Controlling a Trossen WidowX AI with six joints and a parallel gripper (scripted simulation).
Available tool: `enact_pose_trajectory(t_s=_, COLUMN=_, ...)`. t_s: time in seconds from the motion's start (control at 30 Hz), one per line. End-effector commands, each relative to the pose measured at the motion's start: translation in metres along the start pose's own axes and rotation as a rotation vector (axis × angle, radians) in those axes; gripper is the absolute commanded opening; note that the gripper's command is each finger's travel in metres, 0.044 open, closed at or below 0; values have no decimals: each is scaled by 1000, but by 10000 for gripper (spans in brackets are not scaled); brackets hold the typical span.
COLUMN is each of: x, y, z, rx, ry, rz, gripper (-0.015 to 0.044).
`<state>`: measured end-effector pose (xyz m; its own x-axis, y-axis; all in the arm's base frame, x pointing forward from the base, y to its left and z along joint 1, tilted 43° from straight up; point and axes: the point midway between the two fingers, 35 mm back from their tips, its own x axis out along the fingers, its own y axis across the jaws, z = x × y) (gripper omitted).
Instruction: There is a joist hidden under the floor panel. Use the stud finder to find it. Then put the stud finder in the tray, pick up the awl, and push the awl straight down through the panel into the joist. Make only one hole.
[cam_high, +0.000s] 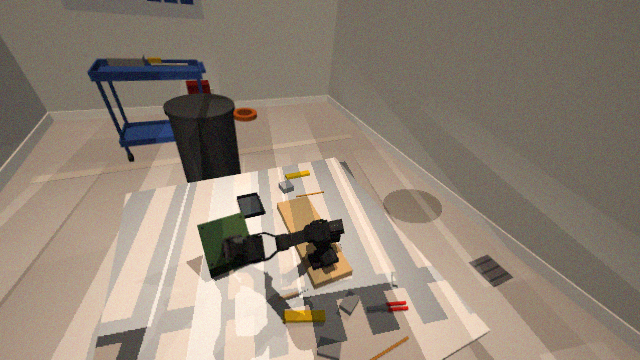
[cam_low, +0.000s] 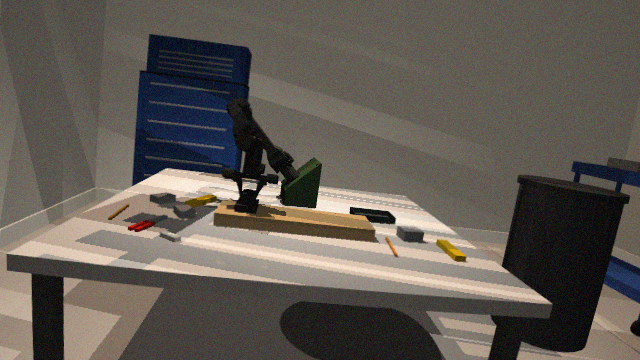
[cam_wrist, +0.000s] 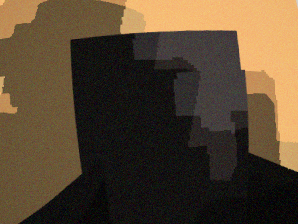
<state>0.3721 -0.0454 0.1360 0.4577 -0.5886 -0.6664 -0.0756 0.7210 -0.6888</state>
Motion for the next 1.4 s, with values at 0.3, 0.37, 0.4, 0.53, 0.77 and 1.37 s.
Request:
enact_pose_trajectory(t_s=0.3, x=0, y=36, z=-1, rx=-8, ry=0, rz=14, gripper=0)
enact_pose_trajectory(t_s=0.37, x=0, y=41, z=-1, rx=-8, ry=0, rz=14, gripper=0)
enact_pose_trajectory(t_s=0.4, x=0, y=43, z=-1, rx=-8, ry=0, rz=14, gripper=0)
enact_pose_trajectory(t_s=0.53, x=0, y=53, z=-1, rx=-8, ry=0, rz=15, gripper=0)
enact_pose_trajectory(t_s=0.77, x=0, y=70, z=-1, rx=-8, ry=0, rz=15, gripper=0)
enact_pose_trajectory(t_s=1.37, x=-1, y=113, z=-2, rx=-7, ry=1, rz=18, gripper=0)
